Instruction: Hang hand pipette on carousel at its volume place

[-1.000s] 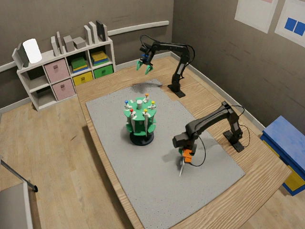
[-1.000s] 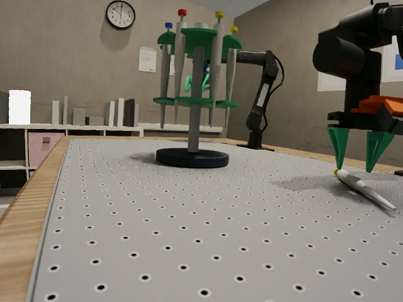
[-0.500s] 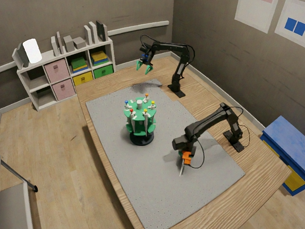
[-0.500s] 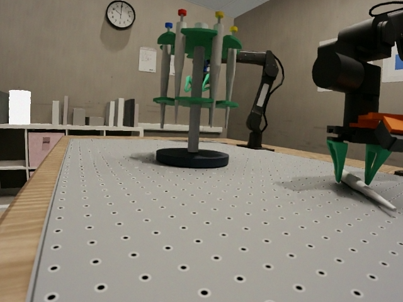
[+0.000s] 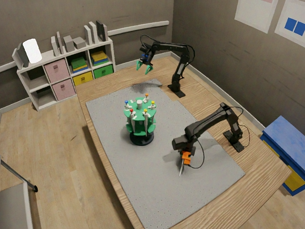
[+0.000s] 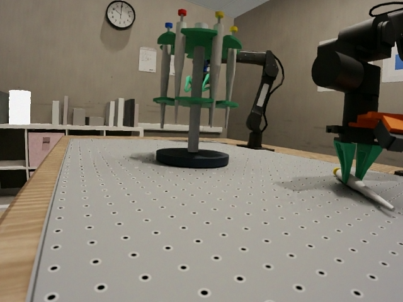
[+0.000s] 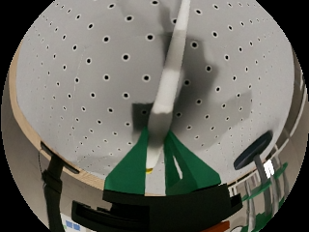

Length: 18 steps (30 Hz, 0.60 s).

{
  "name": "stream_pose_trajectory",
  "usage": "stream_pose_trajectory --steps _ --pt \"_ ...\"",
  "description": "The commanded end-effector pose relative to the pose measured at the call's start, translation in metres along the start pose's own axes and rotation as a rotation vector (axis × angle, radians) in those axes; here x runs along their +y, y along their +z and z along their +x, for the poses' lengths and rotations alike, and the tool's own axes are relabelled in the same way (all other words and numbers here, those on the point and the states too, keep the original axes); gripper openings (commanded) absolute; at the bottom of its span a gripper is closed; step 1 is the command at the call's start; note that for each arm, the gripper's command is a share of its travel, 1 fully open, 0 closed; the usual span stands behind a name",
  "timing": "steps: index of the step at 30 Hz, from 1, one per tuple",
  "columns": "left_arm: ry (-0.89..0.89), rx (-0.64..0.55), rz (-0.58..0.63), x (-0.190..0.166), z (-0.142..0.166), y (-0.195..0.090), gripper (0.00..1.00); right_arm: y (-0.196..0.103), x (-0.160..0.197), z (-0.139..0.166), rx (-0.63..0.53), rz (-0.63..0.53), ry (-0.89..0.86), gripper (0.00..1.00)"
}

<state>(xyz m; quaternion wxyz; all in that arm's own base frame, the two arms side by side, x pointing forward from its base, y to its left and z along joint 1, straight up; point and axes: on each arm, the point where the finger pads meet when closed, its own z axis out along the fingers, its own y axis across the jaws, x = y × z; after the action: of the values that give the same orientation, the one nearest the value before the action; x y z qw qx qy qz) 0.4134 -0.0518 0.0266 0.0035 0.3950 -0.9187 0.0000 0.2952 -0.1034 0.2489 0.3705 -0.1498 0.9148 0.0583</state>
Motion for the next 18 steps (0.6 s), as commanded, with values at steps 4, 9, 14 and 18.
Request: stream_pose_trajectory --steps 4,9,14,18 --pt "0.003 -0.034 0.027 -0.0054 -0.0019 -0.0143 0.12 -0.0012 -0.0036 -0.0045 -0.023 -0.002 -0.008 1.00" --pt "0.003 -0.034 0.027 -0.0054 -0.0019 -0.0143 0.12 -0.0012 -0.0036 -0.0045 -0.023 -0.002 -0.008 1.00" --pt "0.003 -0.034 0.027 -0.0054 -0.0019 -0.0143 0.12 -0.0012 -0.0036 -0.0045 -0.023 -0.002 -0.008 1.00" --pt "0.003 -0.034 0.027 -0.0054 -0.0019 -0.0143 0.12 -0.0012 -0.0036 -0.0045 -0.023 -0.002 -0.008 1.00"
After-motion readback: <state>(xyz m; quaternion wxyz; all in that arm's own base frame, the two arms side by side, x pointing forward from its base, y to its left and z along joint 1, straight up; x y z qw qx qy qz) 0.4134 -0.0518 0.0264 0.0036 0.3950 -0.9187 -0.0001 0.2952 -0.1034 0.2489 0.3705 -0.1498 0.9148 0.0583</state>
